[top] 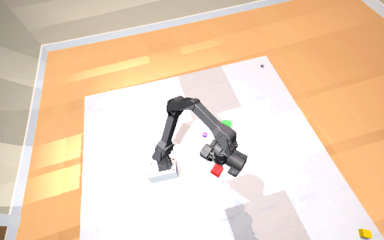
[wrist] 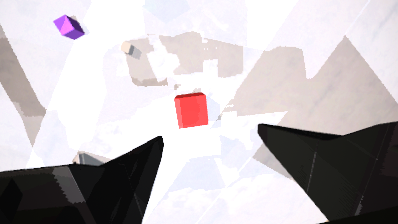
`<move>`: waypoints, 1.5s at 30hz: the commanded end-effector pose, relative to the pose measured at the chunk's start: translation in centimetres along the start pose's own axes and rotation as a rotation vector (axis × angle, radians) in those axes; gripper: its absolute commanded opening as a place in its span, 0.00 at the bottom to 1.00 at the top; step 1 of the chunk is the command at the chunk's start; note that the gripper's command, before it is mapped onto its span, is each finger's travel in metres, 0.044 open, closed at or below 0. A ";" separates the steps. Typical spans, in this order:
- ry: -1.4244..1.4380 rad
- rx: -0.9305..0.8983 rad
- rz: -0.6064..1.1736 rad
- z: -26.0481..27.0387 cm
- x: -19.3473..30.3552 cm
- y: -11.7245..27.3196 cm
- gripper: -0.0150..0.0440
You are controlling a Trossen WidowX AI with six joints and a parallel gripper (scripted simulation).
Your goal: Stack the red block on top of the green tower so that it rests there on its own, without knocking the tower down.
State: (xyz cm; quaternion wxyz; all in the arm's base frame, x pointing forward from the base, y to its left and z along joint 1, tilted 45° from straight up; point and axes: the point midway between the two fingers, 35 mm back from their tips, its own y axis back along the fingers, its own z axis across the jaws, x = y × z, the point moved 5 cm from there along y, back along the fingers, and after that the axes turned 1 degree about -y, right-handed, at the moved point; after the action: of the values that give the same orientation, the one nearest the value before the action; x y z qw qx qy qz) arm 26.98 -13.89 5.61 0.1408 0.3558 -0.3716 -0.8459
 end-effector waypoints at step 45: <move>0.013 -0.040 0.007 1.3 -0.4 -9.7 1.00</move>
State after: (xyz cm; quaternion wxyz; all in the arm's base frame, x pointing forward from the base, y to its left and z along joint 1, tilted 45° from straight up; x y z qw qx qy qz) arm 26.66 -6.90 -0.11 0.1556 0.3607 -0.3578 -0.8472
